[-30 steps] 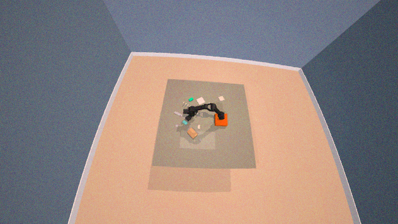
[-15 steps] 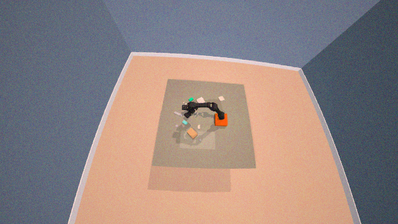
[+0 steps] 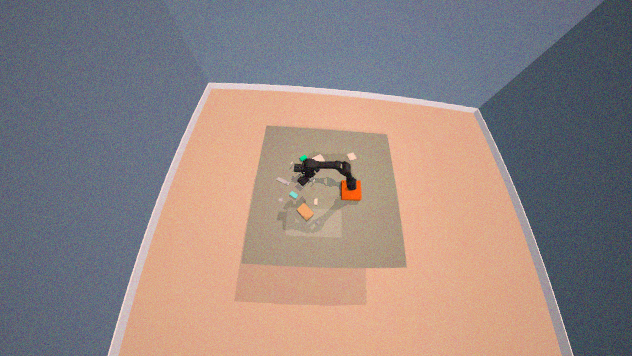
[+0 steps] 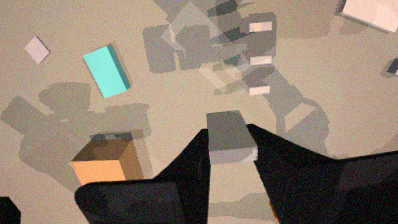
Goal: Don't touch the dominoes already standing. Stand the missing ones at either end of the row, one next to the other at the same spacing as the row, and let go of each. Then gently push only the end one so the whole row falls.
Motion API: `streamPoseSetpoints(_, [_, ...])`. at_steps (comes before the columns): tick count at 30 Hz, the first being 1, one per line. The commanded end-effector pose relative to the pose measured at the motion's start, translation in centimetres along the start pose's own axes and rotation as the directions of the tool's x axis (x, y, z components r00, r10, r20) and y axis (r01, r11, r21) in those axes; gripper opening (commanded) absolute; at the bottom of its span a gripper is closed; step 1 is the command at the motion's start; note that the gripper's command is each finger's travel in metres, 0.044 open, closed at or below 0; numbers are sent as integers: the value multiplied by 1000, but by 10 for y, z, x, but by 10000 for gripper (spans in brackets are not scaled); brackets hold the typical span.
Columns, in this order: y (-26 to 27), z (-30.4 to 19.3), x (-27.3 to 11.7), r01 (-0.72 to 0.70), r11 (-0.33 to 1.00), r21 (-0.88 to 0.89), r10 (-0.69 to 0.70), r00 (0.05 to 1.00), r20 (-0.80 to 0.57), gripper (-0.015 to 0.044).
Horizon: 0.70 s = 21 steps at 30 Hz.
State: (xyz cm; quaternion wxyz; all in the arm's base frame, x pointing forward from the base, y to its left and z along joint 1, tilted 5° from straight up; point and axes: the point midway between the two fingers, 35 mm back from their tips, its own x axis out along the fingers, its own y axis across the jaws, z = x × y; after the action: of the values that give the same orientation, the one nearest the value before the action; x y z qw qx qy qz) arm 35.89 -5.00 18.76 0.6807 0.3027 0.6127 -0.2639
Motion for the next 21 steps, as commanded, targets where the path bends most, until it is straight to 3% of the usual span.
streamPoseSetpoints(1, [-27,-20,-3,-8,1000,-1,8,1000,1,107])
streamPoseSetpoints(6, [-58,-47,3,-6,1000,1,6,1000,-3,107])
streamPoseSetpoints(12, [-59,-48,7,-6,1000,2,6,1000,-3,107])
streamPoseSetpoints(21, [-55,-42,51,-7,1000,2,7,1000,-2,107])
